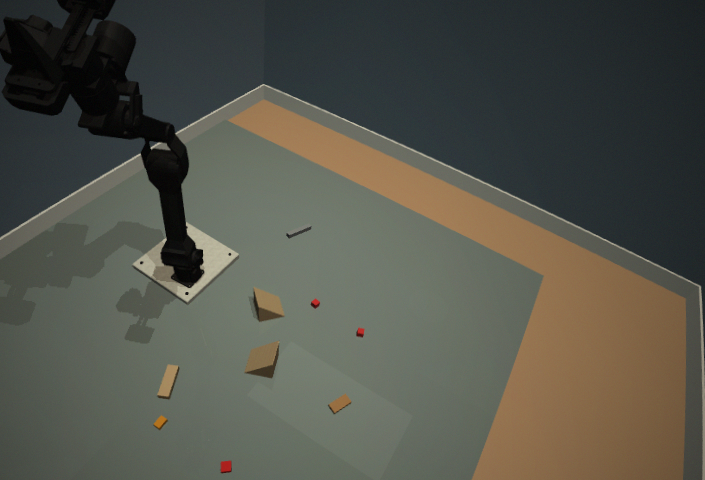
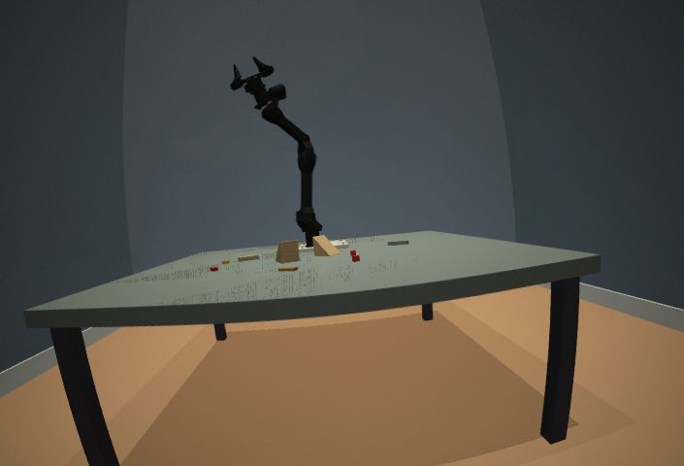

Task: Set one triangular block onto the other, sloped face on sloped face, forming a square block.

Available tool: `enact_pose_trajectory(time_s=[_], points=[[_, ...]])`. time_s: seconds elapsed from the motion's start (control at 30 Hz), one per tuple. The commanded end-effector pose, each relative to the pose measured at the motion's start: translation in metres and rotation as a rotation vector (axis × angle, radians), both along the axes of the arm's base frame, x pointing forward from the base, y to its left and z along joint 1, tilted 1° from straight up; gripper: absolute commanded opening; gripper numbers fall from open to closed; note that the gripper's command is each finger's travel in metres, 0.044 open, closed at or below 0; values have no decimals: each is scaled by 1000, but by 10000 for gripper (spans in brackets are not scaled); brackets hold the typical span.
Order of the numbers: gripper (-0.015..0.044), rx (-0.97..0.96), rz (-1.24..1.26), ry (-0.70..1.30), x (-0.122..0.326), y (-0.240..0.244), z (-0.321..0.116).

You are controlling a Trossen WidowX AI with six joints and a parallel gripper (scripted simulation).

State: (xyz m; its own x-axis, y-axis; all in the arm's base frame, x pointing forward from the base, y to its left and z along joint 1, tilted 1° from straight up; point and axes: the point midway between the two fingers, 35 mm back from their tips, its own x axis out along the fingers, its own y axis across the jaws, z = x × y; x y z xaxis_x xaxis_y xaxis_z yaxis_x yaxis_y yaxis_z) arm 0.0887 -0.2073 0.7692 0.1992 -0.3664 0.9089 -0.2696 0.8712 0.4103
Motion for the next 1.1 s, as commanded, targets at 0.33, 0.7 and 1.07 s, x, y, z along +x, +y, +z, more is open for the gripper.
enact_pose_trajectory(time_s=[0.33, 0.7, 1.07], points=[[440, 550, 308, 95, 116, -104, -99], [440, 1136, 509, 222, 235, -132, -245], [440, 1721, 496, 394, 315, -85, -410]])
